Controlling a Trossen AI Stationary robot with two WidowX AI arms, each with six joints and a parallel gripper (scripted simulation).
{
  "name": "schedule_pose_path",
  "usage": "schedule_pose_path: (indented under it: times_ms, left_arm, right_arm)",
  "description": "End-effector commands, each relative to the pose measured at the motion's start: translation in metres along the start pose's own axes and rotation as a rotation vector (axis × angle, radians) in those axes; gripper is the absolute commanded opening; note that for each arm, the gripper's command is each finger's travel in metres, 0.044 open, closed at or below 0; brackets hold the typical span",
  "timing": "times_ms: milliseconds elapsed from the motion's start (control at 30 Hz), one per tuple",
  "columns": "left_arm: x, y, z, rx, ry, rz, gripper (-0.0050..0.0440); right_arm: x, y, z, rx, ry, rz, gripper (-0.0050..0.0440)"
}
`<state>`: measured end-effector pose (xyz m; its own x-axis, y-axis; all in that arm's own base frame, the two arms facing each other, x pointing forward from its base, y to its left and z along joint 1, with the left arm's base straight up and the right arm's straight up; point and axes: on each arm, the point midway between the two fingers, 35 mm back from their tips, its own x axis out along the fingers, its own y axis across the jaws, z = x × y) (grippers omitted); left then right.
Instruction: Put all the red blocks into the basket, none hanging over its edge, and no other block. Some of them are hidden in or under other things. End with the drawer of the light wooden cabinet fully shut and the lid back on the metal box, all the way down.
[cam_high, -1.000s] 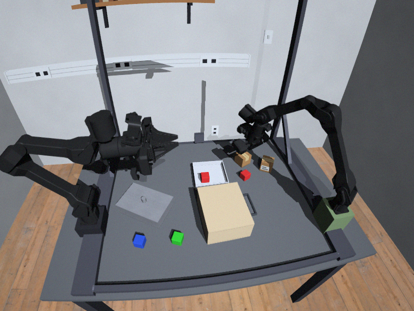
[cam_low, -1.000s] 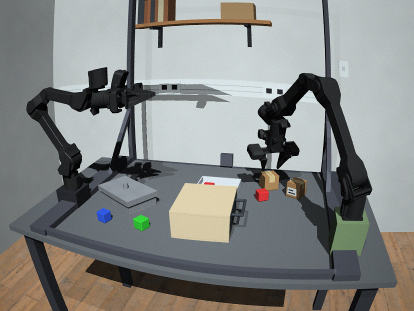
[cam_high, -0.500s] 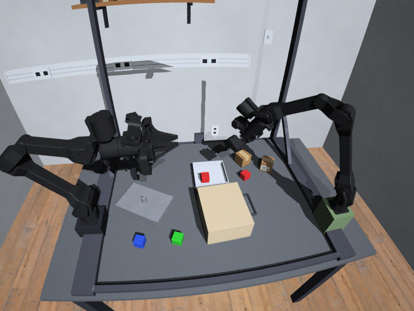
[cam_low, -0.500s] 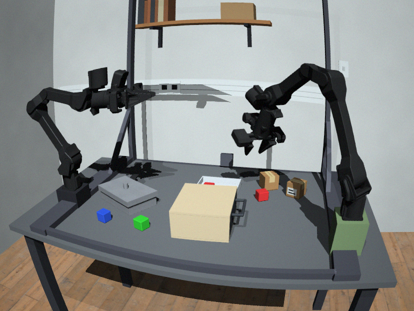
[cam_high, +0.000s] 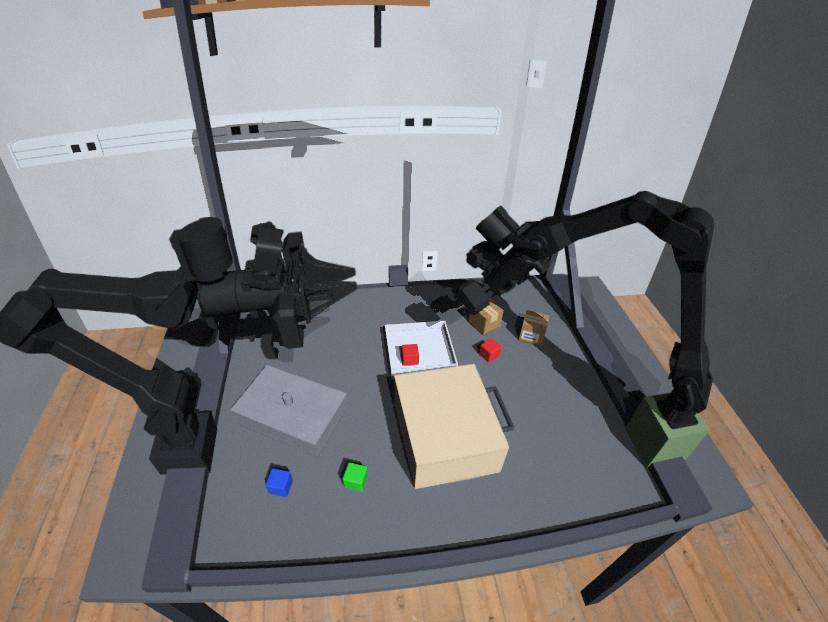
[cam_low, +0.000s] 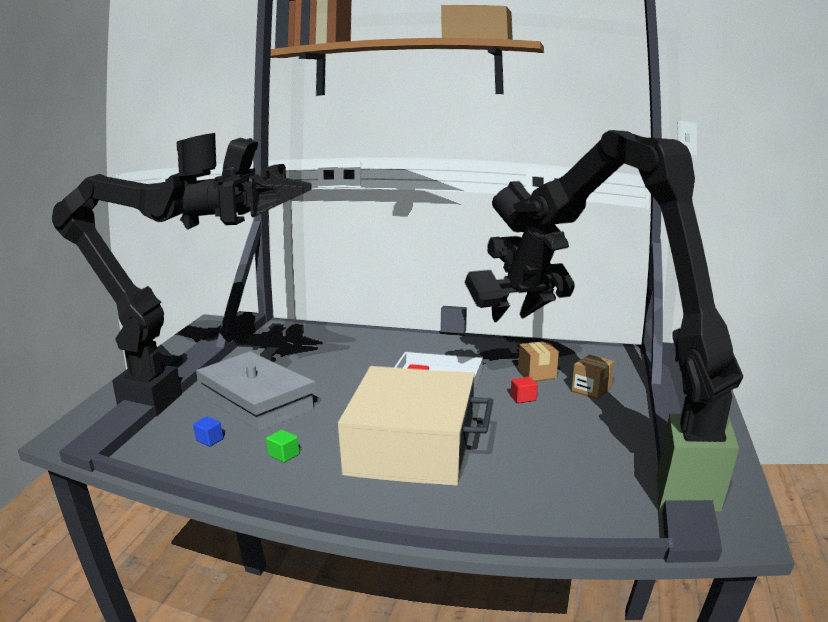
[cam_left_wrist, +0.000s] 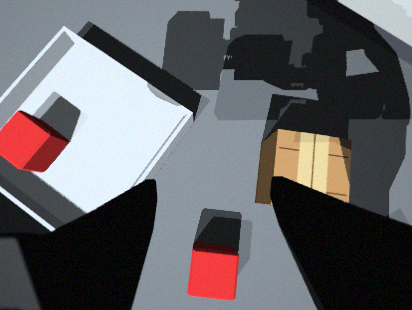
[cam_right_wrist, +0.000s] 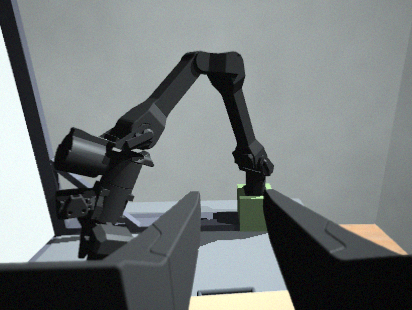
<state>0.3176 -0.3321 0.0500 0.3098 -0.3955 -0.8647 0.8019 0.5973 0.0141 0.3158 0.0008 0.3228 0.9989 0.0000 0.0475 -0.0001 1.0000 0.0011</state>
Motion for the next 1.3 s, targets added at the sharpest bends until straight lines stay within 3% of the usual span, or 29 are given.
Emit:
schedule_pose_path:
  times_ms: [0, 433, 767, 1167, 1267]
  left_arm:
    - [-0.006, 0.010, -0.004, 0.006, -0.079, -0.008, 0.0250]
    - [0.008, 0.013, -0.050, 0.055, -0.194, -0.053, 0.0250]
    - [0.008, 0.011, -0.102, 0.098, -0.282, -0.081, 0.0250]
    - [0.004, 0.009, -0.111, 0.119, -0.321, -0.083, 0.0250]
    - [0.012, 0.006, -0.124, 0.107, -0.275, -0.096, 0.0250]
  right_arm:
    - [-0.004, -0.001, 0.018, 0.000, -0.049, 0.002, 0.0137]
    - [-0.004, 0.000, 0.018, 0.000, -0.049, 0.002, 0.0137]
    - [-0.004, 0.000, 0.018, 0.000, -0.049, 0.002, 0.0137]
    - [-0.004, 0.000, 0.018, 0.000, -0.049, 0.002, 0.0137]
    - [-0.004, 0.000, 0.018, 0.000, -0.049, 0.002, 0.0137]
